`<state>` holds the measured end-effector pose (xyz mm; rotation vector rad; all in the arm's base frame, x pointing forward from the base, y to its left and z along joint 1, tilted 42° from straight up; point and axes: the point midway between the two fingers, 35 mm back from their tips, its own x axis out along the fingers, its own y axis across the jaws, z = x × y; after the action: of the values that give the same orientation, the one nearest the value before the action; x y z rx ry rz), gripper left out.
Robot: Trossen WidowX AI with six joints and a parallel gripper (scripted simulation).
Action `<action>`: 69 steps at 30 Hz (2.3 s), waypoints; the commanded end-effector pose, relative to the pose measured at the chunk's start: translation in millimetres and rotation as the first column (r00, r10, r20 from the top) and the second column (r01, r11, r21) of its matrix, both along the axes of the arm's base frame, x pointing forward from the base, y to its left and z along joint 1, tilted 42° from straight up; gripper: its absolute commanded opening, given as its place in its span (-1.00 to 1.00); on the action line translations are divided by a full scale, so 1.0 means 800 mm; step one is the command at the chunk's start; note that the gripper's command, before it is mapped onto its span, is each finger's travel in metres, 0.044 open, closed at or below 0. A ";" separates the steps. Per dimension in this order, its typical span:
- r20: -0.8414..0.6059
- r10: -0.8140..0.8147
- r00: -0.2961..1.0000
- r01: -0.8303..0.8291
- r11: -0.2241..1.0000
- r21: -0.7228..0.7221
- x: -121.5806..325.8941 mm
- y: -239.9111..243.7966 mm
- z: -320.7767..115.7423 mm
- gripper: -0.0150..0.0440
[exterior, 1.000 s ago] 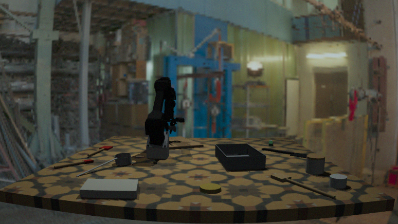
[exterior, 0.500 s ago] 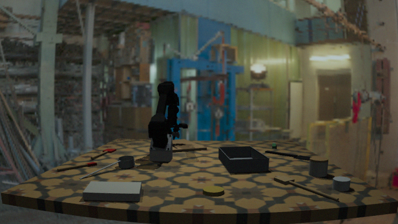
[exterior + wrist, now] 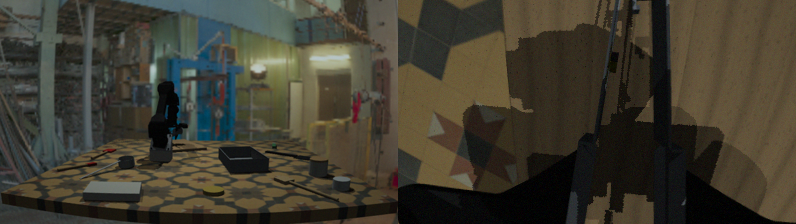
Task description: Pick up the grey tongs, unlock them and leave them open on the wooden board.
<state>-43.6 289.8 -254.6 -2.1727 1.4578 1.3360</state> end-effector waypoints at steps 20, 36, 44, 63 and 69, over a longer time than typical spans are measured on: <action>-0.007 -0.001 1.000 0.001 1.000 0.003 -0.131 0.007 0.122 1.00; -0.011 0.006 1.000 -0.006 1.000 0.003 -0.174 0.014 0.186 1.00; -0.014 0.015 1.000 -0.014 1.000 0.009 -0.176 0.031 0.212 1.00; -0.014 0.015 1.000 -0.014 1.000 0.009 -0.176 0.031 0.212 1.00; -0.014 0.015 1.000 -0.014 1.000 0.009 -0.176 0.031 0.212 1.00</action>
<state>-185.3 315.3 -84.9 -2.1683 1.4431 1.3637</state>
